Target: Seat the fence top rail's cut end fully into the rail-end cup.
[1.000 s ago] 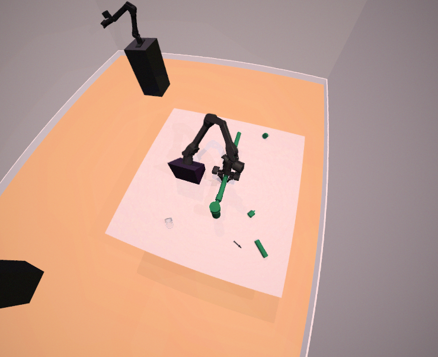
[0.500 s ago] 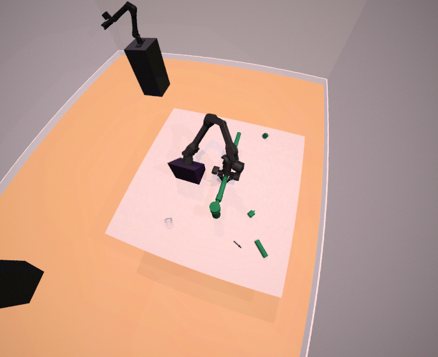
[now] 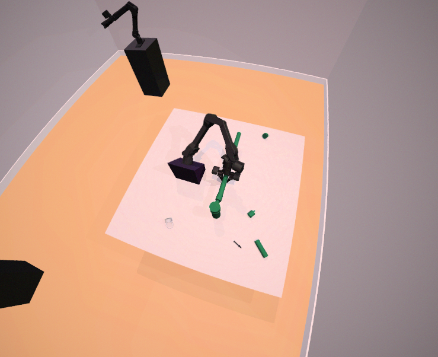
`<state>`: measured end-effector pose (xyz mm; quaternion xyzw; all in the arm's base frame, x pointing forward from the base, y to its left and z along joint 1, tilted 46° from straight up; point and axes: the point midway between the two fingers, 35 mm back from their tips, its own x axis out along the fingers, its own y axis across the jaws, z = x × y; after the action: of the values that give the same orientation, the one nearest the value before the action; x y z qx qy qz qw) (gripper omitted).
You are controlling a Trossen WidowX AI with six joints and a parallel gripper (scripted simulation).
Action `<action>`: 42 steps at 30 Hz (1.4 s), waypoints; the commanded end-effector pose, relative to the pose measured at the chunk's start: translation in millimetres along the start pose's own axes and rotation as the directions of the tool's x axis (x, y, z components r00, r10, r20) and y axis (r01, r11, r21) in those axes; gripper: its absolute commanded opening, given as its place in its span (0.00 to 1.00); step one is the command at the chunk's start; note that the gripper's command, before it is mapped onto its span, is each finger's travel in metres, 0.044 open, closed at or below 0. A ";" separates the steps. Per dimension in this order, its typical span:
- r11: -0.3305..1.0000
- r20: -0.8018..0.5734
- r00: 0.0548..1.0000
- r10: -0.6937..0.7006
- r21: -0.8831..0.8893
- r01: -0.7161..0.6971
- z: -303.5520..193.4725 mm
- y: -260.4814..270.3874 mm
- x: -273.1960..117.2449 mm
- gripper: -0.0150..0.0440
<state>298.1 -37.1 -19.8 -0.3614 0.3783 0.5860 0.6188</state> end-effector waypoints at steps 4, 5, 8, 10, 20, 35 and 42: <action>1.000 0.000 1.000 0.000 0.000 0.000 0.0 0.0 0.0 0.25; 1.000 0.000 1.000 0.000 0.000 0.000 0.0 0.0 0.0 0.25; 1.000 0.000 1.000 0.000 0.000 0.000 0.0 0.0 0.0 0.25; 1.000 -0.001 1.000 0.000 0.000 0.000 -0.1 0.1 -0.2 0.25; 1.000 -0.007 1.000 0.000 0.002 0.000 -0.9 0.5 -1.7 0.25; 1.000 -0.014 1.000 0.001 0.004 -0.001 -2.4 1.1 -4.0 0.25; 1.000 -0.017 1.000 0.001 0.004 -0.001 -3.3 1.3 -5.0 0.25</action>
<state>297.3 -37.8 -18.3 -0.3618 0.3803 0.5854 0.6179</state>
